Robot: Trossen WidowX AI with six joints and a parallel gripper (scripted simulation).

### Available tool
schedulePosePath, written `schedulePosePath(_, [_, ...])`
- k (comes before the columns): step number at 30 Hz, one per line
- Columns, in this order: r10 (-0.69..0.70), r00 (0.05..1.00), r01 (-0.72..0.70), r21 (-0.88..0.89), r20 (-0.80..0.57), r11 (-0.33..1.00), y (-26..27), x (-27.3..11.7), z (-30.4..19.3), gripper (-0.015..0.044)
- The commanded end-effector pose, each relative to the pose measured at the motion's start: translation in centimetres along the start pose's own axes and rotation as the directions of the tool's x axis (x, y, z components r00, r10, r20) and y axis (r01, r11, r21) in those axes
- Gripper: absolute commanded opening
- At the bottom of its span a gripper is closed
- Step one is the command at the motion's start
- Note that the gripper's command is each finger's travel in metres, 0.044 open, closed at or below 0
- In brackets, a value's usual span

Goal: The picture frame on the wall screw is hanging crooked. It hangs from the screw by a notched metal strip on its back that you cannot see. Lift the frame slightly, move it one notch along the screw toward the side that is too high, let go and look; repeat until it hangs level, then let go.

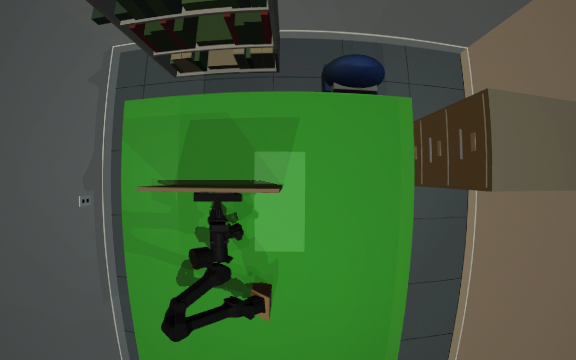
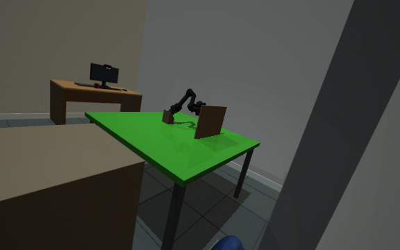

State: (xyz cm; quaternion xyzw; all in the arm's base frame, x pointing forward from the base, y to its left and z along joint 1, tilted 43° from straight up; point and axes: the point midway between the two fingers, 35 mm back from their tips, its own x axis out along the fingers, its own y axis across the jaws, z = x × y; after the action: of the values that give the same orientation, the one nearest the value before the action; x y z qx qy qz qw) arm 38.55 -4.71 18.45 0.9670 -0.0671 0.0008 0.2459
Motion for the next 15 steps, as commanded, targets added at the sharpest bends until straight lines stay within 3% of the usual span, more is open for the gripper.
schedulePosePath(1, [0.012, 1.0, -0.012, 0.0, -0.001, 1.0, 0.29, 0.06, -0.17, 0.0])
schedulePosePath(15, [0.012, 1.0, -0.012, 0.0, -0.001, 1.0, 0.34, 0.06, -0.31, 0.0])
